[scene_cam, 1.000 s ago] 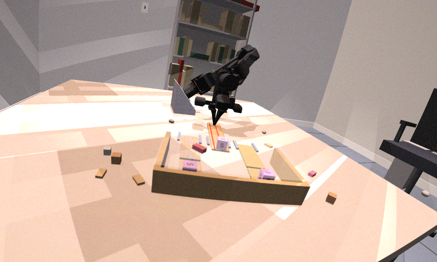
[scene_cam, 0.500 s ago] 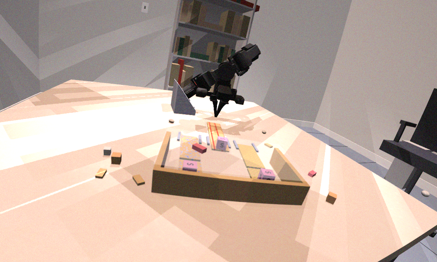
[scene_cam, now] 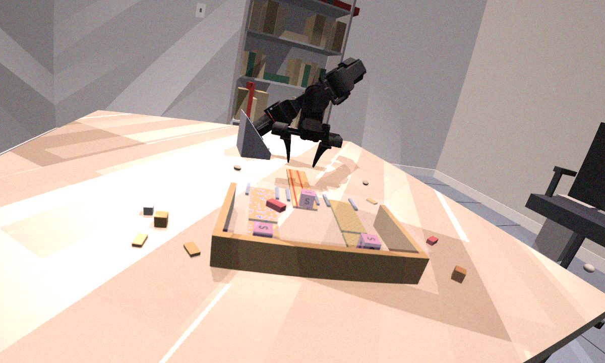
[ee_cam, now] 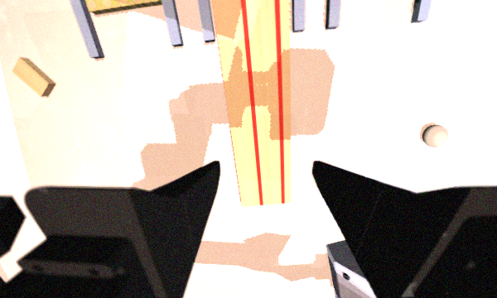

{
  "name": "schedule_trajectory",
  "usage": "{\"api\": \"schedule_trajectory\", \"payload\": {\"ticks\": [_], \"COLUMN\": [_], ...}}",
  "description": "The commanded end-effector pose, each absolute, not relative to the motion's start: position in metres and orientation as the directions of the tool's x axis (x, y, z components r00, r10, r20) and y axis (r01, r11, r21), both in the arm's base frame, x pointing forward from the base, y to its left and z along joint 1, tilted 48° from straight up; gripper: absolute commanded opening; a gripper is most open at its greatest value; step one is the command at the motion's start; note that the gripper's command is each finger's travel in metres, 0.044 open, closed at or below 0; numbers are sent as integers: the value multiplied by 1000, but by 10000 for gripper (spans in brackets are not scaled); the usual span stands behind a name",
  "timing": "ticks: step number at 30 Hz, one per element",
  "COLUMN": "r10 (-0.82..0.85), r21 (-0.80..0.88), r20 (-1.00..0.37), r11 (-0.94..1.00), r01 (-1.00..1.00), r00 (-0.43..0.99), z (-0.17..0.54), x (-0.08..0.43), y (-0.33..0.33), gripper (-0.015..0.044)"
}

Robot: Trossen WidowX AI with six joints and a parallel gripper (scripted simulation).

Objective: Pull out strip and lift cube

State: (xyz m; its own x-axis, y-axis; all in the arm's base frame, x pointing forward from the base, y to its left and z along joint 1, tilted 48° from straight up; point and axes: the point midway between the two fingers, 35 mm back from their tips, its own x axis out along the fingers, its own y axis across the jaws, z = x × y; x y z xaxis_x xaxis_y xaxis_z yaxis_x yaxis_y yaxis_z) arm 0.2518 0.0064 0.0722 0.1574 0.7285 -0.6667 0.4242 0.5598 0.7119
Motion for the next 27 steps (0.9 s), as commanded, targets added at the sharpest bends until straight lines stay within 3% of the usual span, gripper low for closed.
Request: {"api": "schedule_trajectory", "payload": {"ticks": [1, 27], "r10": [726, 724], "r21": [710, 711], "r20": [-669, -670], "r11": [561, 562], "r01": [426, 423], "r00": [160, 164], "z": [72, 68], "x": [266, 342], "y": [0, -34], "gripper": [440, 440]}}
